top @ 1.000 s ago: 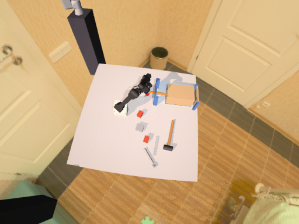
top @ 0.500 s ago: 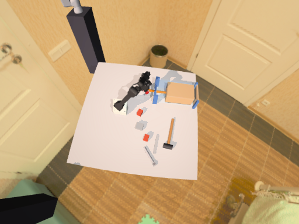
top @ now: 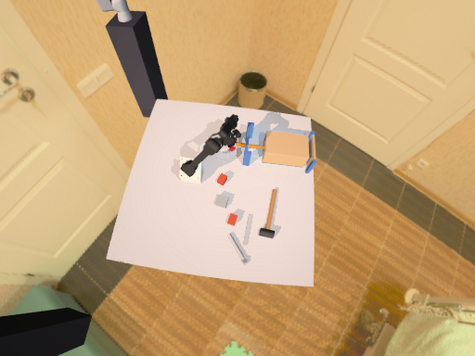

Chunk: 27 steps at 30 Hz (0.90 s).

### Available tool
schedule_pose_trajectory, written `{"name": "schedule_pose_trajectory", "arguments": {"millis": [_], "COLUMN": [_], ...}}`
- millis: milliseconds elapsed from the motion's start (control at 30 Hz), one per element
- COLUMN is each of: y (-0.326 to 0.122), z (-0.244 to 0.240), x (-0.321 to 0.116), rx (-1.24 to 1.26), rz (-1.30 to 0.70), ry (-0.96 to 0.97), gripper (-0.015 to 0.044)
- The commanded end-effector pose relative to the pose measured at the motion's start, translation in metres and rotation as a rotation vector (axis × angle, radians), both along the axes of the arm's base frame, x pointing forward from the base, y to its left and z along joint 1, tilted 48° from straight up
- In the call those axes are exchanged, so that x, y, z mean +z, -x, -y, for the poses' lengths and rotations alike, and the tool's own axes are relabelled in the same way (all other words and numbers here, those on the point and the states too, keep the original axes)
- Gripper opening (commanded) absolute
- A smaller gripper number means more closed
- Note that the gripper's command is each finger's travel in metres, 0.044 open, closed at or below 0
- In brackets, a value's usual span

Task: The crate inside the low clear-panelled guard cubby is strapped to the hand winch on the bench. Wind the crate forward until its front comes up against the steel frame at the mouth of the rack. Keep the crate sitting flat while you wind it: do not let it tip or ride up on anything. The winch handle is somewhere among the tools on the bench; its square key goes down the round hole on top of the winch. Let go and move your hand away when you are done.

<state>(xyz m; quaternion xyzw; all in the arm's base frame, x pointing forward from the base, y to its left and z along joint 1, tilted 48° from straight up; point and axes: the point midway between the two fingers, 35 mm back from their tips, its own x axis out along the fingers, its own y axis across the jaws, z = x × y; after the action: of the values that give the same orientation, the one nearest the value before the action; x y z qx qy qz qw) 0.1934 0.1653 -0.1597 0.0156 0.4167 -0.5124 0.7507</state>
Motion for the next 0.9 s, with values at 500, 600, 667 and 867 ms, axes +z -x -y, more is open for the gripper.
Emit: {"name": "schedule_pose_trajectory", "arguments": {"millis": [500,600,667,867], "y": [0.0004,0.0009,0.0011,0.0027], "z": [0.0053,0.0057,0.0059,0.0069], "x": [-0.0051,-0.0053,-0.0053,-0.0048], "rx": [0.009,0.007,0.007,-0.02], "rz": [-0.004,-0.002,-0.001,0.027], "ry": [0.002,0.002,0.002,0.0], "gripper": [0.0,0.0,0.0,0.0]}}
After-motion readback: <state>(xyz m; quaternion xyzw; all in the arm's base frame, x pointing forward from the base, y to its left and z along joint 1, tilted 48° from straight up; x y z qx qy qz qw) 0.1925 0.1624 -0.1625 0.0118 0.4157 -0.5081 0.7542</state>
